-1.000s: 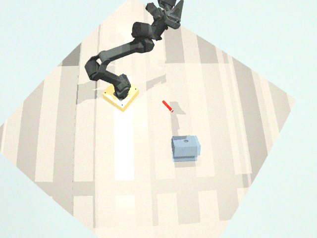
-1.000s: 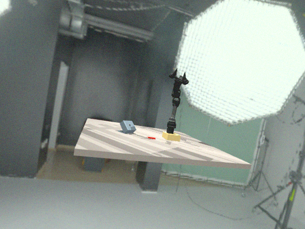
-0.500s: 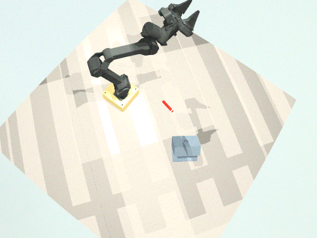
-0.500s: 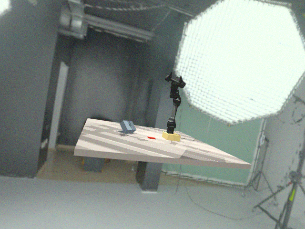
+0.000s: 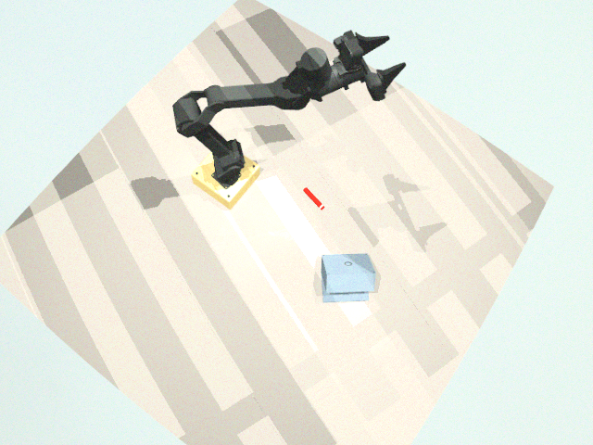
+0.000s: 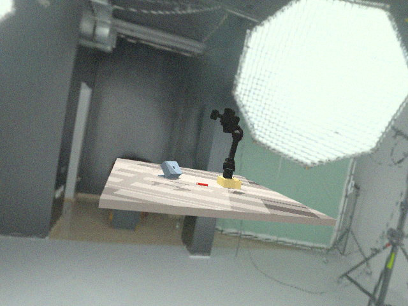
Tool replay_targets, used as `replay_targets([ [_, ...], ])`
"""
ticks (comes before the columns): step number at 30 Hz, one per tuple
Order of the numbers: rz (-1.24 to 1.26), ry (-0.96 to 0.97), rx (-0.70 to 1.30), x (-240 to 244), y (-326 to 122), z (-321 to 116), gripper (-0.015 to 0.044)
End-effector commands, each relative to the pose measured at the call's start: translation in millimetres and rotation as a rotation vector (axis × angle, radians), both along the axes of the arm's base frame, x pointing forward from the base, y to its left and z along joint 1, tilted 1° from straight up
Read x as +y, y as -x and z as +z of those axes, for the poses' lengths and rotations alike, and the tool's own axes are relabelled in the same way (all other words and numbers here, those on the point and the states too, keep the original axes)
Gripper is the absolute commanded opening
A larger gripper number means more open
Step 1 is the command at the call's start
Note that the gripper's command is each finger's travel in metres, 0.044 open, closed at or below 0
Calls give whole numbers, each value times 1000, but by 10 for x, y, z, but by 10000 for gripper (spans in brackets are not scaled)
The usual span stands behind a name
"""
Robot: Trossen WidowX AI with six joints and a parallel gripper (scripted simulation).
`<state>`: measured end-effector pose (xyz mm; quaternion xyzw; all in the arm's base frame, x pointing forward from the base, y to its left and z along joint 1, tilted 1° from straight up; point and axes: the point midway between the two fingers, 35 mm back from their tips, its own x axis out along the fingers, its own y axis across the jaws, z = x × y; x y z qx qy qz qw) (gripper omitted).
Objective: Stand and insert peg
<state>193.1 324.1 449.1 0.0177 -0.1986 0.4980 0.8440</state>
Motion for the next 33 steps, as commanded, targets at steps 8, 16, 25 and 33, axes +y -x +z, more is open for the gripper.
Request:
replay_targets([
  [8, -73, 180, 294, 81, -475, -758, 440],
  [16, -146, 302, 519, 9, -746, -1348, 440],
  [25, -250, 422, 778, -198, -950, -1998, 440],
  [33, -362, 514, 1011, -472, -1031, -2534, 440],
])
